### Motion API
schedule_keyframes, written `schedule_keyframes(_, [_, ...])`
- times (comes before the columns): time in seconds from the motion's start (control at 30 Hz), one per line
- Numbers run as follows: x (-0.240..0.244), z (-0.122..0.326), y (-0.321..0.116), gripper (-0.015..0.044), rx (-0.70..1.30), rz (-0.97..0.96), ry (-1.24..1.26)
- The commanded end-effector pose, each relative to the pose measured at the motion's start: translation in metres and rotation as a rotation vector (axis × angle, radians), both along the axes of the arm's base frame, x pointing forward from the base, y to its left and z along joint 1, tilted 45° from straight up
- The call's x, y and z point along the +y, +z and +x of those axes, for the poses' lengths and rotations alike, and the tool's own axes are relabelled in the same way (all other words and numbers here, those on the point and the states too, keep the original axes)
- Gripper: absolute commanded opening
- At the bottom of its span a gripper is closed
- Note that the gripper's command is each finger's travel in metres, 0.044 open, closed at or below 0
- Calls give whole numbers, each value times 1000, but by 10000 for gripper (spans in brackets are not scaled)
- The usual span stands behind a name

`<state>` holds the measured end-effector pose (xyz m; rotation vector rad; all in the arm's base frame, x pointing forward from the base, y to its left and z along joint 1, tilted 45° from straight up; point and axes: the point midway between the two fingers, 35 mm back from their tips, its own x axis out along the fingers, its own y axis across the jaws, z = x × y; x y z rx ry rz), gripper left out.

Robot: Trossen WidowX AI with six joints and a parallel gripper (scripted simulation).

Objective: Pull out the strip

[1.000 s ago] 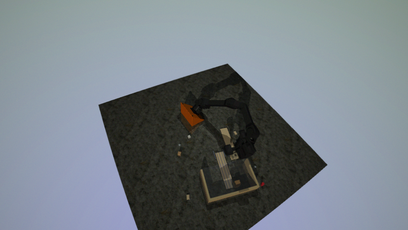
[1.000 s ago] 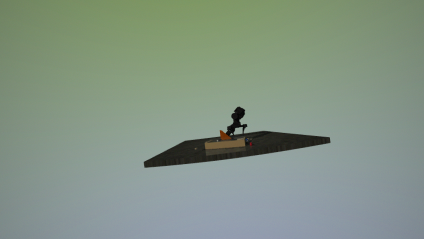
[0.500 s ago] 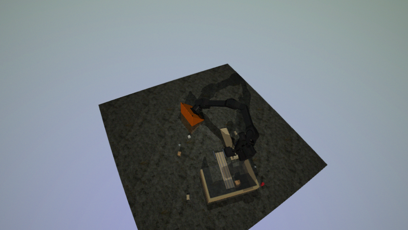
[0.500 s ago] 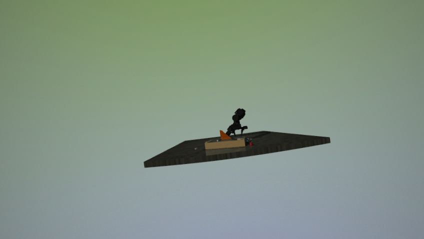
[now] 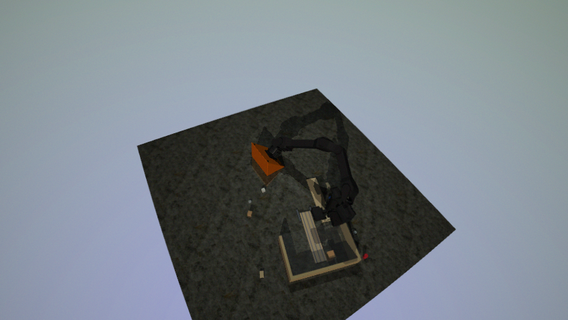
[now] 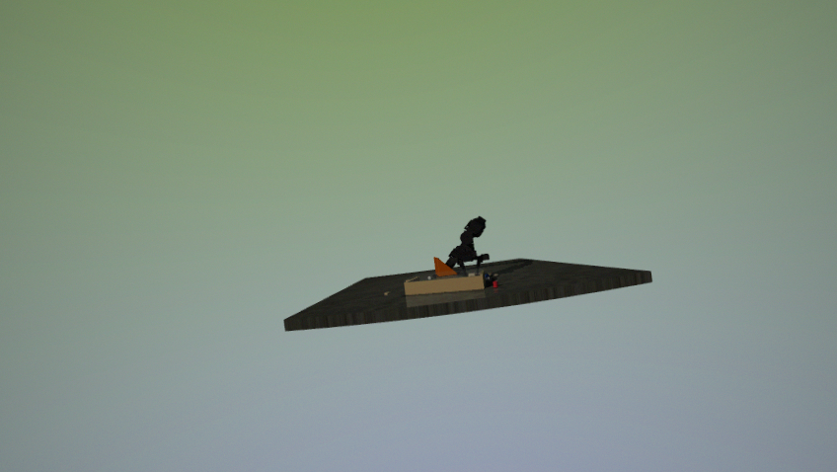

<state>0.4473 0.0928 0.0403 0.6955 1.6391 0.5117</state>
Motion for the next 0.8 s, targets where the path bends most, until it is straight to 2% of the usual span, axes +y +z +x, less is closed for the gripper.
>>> schedule_keyframes(0.0, [5,-2,-4,250,8,5,-1])
schedule_keyframes(0.17, [8,-3,-7,250,8,5,-1])
schedule_keyframes(0.3, [6,-2,-6,145,1,1,2])
schedule_keyframes(0.5, [6,-2,-6,105,1,1,2])
schedule_keyframes(0.63, [4,-4,-4,0,2,1,2])
schedule_keyframes(0.77, [-7,-15,2,0,4,0,1])
